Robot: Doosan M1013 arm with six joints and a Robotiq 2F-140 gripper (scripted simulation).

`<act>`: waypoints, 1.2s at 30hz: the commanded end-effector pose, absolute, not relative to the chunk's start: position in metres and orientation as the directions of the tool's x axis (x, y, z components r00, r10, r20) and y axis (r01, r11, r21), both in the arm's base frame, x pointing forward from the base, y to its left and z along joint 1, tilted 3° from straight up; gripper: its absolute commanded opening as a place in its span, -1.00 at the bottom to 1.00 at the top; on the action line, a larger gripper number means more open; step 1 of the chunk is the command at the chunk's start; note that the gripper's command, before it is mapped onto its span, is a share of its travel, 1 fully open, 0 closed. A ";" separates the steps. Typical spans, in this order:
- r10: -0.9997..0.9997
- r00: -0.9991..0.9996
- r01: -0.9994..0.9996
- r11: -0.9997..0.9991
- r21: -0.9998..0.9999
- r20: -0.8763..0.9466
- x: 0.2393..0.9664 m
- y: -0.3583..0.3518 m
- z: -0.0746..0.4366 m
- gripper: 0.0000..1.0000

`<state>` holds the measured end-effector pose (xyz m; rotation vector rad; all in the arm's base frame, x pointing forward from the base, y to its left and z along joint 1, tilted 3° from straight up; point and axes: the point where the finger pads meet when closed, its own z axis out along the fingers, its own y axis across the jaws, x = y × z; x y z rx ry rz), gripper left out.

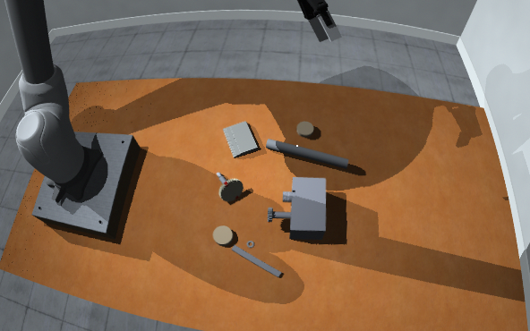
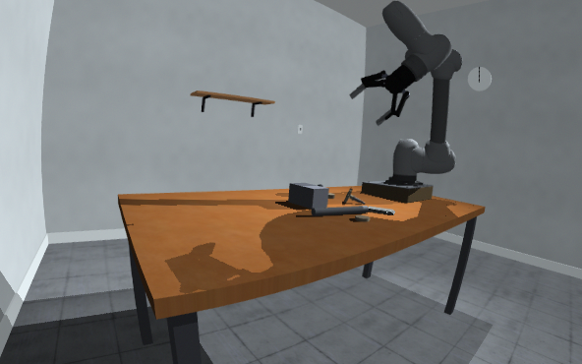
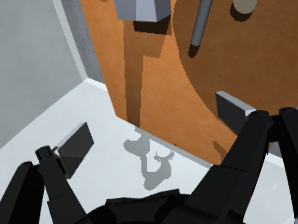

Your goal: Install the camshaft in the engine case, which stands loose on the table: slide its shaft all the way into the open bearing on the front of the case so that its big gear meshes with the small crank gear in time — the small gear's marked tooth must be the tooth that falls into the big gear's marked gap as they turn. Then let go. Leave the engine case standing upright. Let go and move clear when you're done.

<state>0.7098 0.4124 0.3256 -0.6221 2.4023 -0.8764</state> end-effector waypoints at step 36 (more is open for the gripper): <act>-0.603 -0.687 -0.727 0.562 -0.396 0.406 0.535 0.177 0.127 1.00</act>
